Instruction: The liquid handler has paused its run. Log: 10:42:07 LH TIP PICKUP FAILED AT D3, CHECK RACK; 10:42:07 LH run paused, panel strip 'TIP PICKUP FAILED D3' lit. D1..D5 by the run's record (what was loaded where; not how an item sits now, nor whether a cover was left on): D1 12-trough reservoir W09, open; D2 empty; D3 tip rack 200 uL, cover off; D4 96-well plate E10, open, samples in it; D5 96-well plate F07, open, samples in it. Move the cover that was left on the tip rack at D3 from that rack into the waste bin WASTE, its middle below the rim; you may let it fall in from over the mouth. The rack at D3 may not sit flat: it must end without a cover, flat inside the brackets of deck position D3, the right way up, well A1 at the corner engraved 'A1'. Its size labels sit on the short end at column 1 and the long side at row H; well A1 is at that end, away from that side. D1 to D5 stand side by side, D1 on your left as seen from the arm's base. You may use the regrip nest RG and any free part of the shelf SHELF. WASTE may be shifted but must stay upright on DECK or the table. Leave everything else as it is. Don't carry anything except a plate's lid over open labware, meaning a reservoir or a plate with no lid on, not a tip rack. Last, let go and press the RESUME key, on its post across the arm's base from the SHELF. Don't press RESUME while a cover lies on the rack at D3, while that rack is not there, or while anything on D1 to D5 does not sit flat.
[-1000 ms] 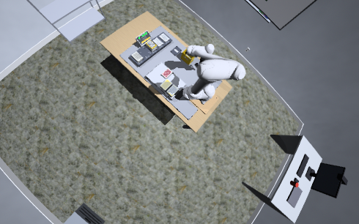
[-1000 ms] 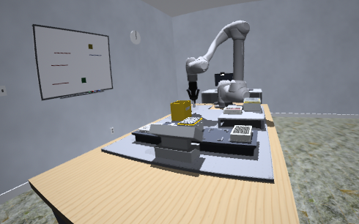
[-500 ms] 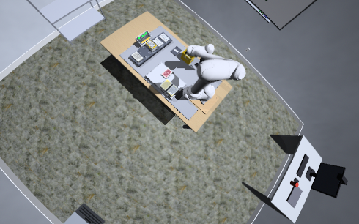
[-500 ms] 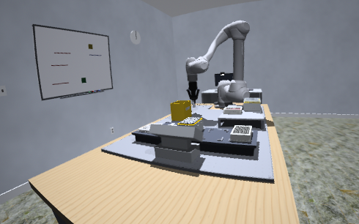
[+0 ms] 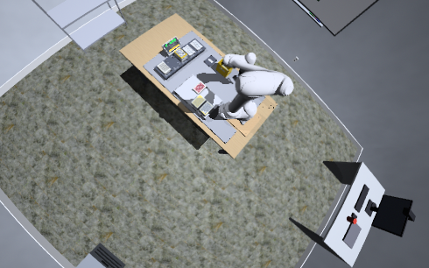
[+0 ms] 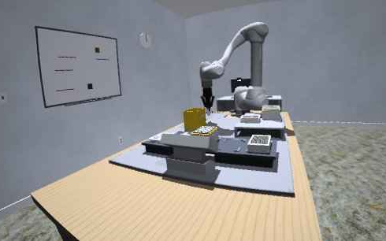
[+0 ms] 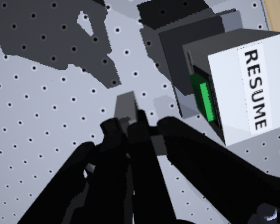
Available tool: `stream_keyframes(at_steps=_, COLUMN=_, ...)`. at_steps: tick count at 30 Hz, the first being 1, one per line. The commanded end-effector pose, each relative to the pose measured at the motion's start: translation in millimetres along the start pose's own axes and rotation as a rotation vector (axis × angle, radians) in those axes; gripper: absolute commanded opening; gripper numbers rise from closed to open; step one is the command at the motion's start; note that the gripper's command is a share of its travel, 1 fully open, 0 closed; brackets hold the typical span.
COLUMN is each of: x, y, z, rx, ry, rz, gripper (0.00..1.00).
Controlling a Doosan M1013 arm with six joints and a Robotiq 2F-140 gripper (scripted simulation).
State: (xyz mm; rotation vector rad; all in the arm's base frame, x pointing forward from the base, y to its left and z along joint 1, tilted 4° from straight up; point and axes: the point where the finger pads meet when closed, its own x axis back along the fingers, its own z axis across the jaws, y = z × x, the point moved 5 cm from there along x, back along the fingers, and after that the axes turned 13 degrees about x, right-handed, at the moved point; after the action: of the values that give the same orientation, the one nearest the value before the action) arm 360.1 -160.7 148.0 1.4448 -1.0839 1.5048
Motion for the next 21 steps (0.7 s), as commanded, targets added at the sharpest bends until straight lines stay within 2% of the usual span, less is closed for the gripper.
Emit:
stream_keyframes(at_steps=1, x=-2.9, y=-1.0, z=-3.4, rx=0.006, ry=-0.006, rz=0.0, gripper=0.0)
stream_keyframes(at_steps=21, x=-2.9, y=0.1, z=1.5, rx=0.006, ry=-0.006, rz=0.0, gripper=0.0)
